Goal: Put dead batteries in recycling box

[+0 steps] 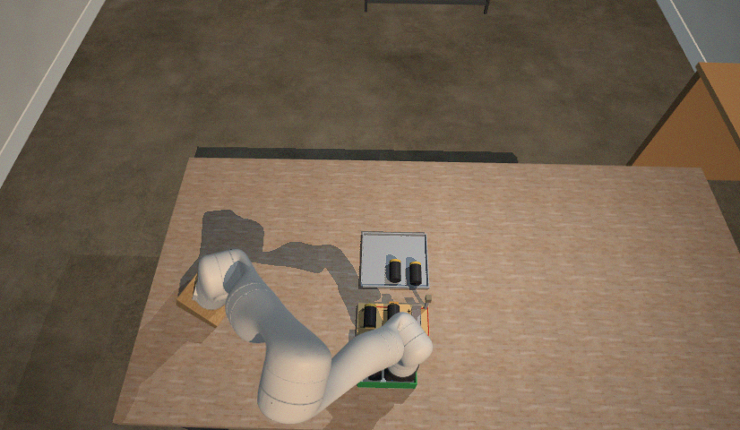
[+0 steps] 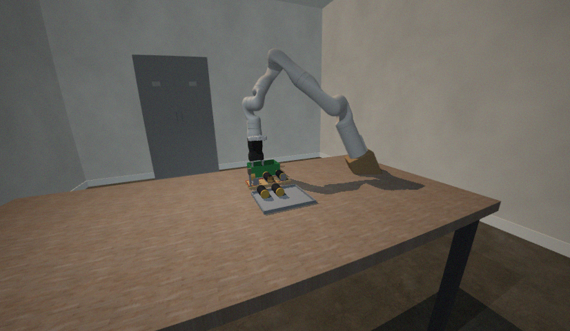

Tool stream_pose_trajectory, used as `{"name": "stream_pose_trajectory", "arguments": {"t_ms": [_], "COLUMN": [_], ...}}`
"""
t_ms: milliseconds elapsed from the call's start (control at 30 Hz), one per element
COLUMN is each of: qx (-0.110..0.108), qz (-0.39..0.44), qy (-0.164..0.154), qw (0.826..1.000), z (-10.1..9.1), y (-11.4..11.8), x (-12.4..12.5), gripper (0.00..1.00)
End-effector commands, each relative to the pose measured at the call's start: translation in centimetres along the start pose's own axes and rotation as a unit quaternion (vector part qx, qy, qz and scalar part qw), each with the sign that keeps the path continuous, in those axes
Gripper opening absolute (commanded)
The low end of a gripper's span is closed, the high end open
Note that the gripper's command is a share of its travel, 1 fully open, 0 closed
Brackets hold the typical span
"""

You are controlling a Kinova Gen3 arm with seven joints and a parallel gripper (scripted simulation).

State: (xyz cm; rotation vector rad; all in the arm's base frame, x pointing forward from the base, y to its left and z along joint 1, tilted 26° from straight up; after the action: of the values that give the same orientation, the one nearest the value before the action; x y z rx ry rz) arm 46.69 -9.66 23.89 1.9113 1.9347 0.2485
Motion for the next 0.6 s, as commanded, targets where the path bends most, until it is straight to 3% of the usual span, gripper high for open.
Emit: {"name": "stream_pose_trajectory", "arguments": {"t_ms": [0,567], "qx": [-0.001,-0.001], "qz": [0.000,0.000], "qy": [0.000,0.000], "qw": [1.000,1.000], "z": [-0.05,-0.56], "y": [0.04,0.04], "x": [0.00,0.00], "gripper": [0.90,0.90]}}
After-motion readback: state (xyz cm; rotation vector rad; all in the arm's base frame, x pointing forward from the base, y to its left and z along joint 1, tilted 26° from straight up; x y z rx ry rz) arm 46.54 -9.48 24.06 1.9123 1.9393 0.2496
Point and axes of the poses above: the point where the finger pads meet when closed, its own z axis out along the fingers, its own y axis across the jaws, x = y × z, the point moved 7 cm from there along -z, back along the fingers, and after that the axes turned 5 degrees about z, right-handed, at the moved point
